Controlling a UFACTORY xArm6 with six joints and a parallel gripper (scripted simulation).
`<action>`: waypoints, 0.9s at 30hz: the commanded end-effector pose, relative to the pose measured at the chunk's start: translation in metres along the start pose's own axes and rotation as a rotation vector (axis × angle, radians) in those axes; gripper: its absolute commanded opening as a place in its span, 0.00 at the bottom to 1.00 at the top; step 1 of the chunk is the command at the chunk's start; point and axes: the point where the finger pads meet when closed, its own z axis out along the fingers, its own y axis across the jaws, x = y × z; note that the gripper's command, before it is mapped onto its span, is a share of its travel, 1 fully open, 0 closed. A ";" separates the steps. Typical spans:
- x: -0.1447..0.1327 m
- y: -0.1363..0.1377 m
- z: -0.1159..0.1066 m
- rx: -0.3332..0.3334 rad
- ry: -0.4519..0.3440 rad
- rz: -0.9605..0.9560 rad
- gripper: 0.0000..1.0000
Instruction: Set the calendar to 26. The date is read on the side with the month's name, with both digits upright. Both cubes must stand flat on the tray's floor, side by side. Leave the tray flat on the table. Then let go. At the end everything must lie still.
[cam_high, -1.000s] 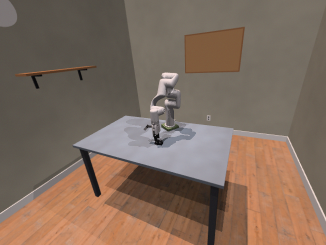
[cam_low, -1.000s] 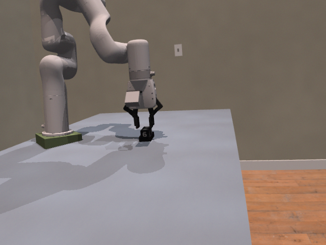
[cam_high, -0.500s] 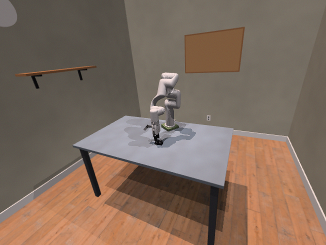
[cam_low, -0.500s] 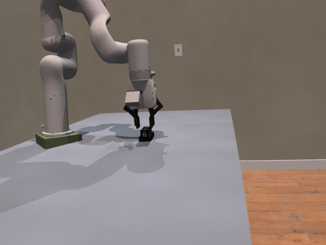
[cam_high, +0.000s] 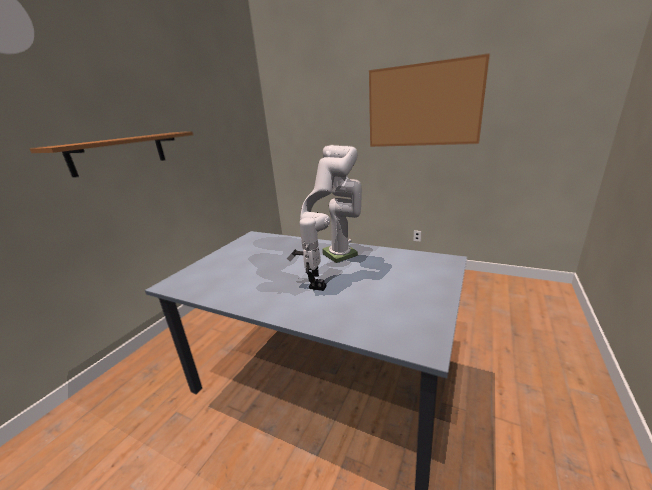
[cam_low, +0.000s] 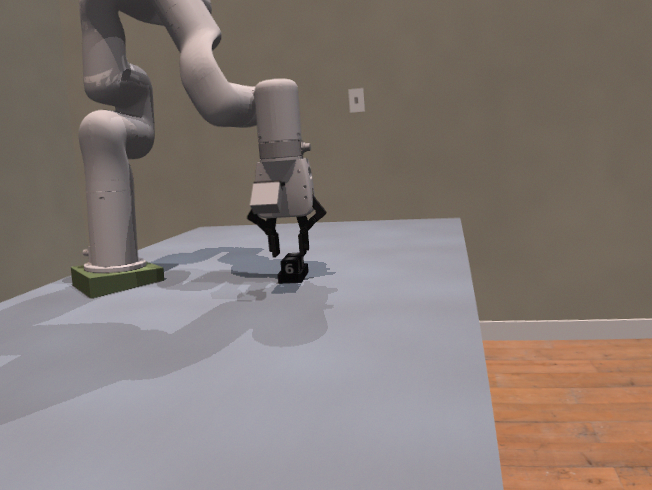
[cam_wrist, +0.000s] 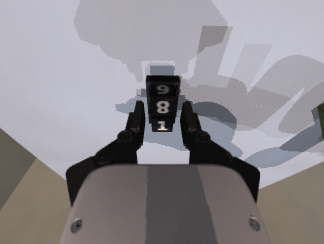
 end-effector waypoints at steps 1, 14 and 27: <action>0.000 -0.001 -0.001 0.004 0.000 0.000 0.47; 0.000 -0.001 -0.001 0.004 0.000 0.000 0.47; 0.000 -0.001 0.010 0.004 0.000 0.000 0.47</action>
